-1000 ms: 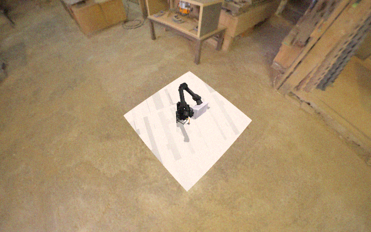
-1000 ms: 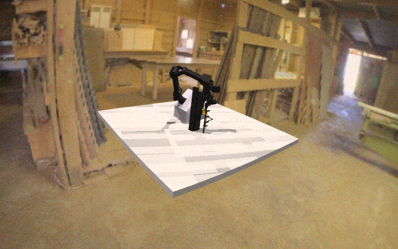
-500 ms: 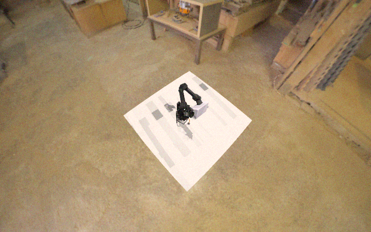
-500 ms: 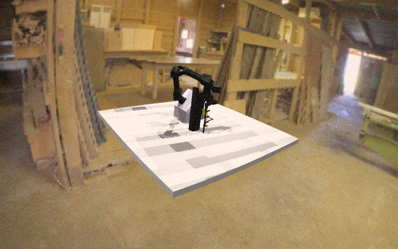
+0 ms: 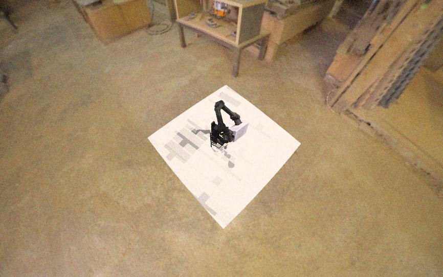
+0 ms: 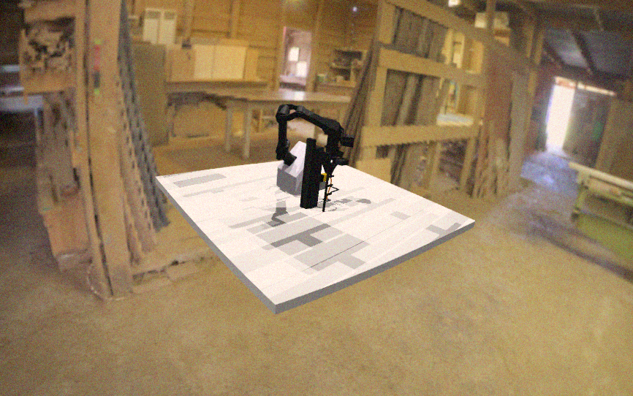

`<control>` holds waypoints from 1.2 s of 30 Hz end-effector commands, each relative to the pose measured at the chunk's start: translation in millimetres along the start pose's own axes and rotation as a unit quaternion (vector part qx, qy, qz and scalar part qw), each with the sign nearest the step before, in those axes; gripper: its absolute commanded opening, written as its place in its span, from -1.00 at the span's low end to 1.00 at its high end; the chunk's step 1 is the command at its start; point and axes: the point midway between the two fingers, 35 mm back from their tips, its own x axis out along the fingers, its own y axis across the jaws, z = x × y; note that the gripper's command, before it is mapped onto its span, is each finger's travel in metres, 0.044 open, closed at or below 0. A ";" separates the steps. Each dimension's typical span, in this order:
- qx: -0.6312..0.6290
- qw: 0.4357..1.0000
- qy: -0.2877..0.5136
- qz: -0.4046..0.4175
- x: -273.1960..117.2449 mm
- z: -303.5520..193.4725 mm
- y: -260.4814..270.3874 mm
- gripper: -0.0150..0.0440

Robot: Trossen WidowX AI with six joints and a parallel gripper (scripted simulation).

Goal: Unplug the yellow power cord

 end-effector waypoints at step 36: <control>-0.004 1.000 -0.010 -0.004 -18.0 81.9 1.6 1.00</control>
